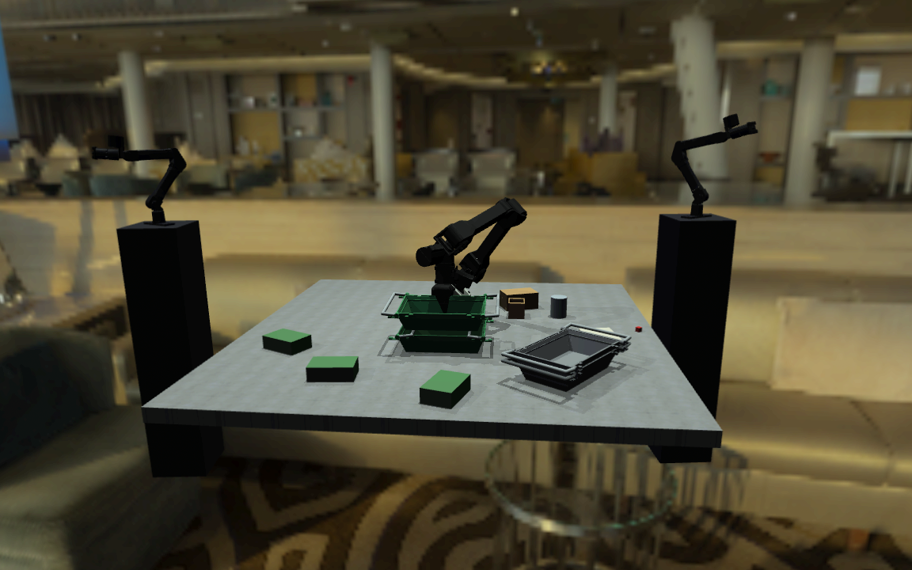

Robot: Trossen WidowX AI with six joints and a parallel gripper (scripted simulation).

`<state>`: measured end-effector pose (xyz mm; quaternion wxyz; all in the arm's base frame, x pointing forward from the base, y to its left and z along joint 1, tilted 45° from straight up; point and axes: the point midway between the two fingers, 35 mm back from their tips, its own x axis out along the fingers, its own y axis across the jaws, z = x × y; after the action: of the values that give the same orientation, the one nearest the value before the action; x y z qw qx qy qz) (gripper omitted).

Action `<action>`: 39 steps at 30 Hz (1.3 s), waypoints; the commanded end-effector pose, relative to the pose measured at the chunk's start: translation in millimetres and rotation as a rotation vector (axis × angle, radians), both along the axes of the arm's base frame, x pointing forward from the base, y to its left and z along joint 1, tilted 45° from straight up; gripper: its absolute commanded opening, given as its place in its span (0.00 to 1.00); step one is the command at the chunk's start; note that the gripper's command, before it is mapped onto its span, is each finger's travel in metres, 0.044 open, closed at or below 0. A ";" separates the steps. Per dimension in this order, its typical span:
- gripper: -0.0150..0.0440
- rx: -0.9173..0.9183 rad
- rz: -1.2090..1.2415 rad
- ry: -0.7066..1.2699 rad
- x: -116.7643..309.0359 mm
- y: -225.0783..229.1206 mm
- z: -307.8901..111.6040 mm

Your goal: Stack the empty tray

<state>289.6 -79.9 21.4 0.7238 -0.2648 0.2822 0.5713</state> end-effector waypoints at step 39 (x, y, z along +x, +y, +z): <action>1.00 0.000 0.017 0.010 -0.7 1.1 1.5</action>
<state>288.7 -74.9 20.1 0.7179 -0.2627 0.2834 0.5790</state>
